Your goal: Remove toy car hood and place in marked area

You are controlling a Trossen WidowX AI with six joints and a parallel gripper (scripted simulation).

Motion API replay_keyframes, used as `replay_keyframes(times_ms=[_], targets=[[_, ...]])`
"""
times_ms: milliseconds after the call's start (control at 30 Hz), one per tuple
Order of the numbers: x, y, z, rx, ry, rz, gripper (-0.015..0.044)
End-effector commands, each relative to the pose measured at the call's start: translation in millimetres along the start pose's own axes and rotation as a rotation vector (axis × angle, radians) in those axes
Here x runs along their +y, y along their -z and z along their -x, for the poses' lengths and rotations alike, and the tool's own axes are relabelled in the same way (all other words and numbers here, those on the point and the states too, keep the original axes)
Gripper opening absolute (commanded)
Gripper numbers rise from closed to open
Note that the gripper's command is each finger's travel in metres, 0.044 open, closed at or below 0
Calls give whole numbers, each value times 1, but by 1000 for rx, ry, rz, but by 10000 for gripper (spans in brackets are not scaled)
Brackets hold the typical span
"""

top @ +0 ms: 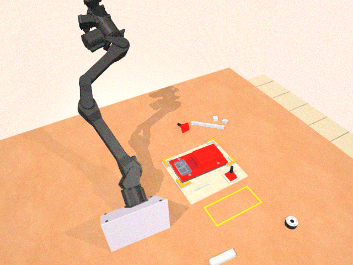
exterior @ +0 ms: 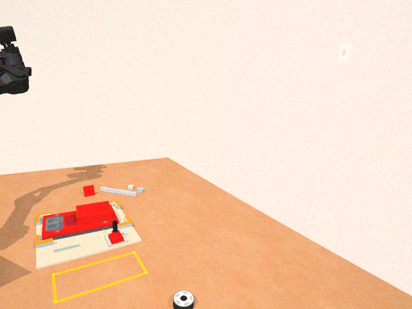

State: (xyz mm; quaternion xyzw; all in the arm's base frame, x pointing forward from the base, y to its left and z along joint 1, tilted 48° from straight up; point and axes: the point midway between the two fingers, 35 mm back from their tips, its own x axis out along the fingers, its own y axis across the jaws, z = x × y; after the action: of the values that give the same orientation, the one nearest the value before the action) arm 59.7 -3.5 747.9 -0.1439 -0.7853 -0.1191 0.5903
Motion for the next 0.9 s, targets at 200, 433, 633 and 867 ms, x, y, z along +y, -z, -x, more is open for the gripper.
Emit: replay_keyframes(times_ms=[200, 433, 633, 867], targets=[[-5, 19, 14, 77, 16, 18, 403], [10, 82, 36, 288, -75, 50, 440], [22, 147, 72, 517, -171, 74, 440], [29, 212, 130, 786, -274, 86, 440]])
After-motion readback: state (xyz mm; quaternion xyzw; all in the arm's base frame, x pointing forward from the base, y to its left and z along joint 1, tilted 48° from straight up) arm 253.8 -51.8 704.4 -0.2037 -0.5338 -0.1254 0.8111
